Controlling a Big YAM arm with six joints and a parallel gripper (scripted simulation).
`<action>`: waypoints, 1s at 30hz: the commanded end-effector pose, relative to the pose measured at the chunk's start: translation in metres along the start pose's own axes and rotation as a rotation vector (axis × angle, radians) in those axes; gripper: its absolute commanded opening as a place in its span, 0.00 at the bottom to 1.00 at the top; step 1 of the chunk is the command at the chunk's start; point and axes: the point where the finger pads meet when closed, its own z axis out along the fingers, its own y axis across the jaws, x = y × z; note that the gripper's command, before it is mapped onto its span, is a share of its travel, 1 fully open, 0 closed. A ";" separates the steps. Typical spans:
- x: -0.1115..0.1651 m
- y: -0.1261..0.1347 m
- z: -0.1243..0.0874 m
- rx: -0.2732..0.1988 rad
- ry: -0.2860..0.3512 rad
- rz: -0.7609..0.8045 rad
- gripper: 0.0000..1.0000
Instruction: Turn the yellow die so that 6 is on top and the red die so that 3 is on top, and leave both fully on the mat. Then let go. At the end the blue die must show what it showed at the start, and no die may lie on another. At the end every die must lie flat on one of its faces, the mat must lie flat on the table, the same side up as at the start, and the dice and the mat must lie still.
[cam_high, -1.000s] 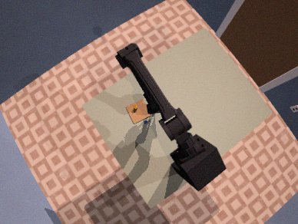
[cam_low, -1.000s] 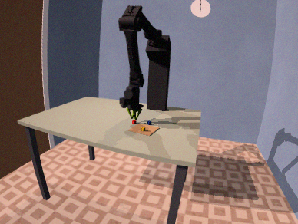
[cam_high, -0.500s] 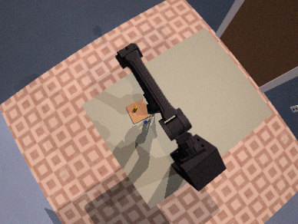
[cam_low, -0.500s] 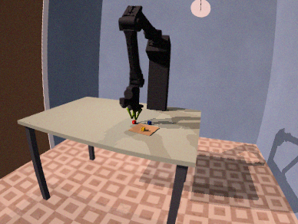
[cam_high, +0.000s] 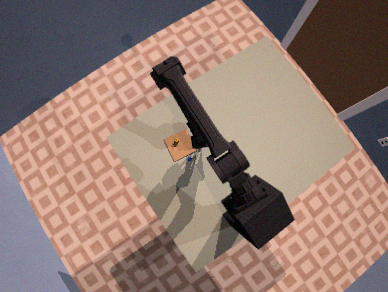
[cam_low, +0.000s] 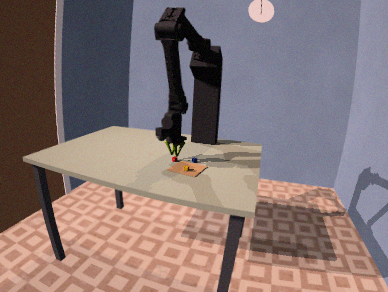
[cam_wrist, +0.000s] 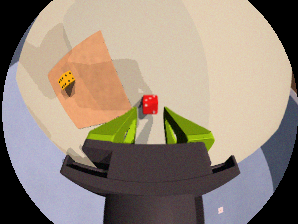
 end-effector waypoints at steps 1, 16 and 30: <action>0.016 -0.002 0.000 0.005 0.019 0.006 0.34; 0.016 -0.002 0.000 0.005 0.019 0.006 0.34; 0.027 -0.007 -0.004 0.012 0.034 0.008 0.34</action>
